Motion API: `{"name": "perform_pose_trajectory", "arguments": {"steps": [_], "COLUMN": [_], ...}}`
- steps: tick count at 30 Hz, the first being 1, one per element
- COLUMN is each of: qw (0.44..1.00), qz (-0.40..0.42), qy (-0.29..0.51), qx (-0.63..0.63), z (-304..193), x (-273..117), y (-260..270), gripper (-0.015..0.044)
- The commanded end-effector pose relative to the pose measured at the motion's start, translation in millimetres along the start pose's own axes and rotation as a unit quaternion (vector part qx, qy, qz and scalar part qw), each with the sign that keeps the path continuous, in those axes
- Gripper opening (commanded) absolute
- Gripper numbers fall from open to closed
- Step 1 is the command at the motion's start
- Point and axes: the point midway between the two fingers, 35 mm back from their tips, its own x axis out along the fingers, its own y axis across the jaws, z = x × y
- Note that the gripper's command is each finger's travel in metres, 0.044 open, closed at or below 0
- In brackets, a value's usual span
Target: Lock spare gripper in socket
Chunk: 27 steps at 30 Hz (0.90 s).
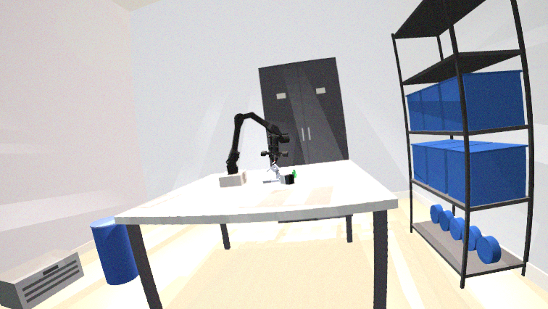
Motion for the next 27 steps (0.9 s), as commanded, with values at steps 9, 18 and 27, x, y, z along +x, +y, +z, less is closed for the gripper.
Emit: {"name": "perform_pose_trajectory", "arguments": {"steps": [9,18,27], "qw": [1.000,1.000,1.000], "qz": [0.001,-0.001,-0.002], "qy": [0.001,0.000,-0.001], "qx": [0.000,0.004,0.007], "z": [1,12,22], "x": [-2,-9,-15], "y": [-1,-27,-53], "gripper": [0.0000,0.0000,0.0000]}}
